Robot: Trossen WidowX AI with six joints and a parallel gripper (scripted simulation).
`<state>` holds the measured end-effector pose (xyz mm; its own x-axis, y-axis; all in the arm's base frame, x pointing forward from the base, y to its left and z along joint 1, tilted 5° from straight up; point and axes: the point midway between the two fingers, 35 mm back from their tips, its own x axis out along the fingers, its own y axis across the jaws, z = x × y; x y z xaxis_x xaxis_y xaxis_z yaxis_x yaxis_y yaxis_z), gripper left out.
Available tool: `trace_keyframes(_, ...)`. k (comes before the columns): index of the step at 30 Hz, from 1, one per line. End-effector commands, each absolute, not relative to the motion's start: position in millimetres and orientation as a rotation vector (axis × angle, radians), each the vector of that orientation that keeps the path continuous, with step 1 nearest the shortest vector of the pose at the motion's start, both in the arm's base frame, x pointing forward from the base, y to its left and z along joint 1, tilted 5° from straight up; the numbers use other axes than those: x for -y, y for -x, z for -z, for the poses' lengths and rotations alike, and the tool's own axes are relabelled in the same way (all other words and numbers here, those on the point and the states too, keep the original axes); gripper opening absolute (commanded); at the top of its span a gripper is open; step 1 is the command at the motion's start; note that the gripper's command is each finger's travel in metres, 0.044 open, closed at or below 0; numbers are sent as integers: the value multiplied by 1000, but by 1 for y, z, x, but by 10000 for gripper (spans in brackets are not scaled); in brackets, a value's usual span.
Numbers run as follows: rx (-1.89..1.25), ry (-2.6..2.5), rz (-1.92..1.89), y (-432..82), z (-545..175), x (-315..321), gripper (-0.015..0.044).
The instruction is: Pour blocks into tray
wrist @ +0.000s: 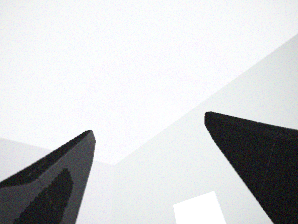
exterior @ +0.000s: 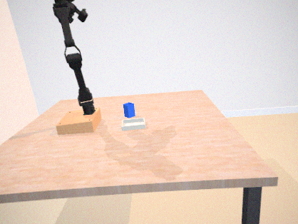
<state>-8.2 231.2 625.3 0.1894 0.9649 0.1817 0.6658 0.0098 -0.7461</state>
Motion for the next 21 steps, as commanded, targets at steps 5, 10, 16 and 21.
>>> trace_keyframes(5,1504,1740,-550,0,-610,-244,440)
trace_keyframes(10,1431,1754,-610,-16,-586,-260,440)
trace_keyframes(16,1326,1762,-678,-40,-558,-273,440)
trace_keyframes(21,1219,1759,-736,-64,-533,-279,440)
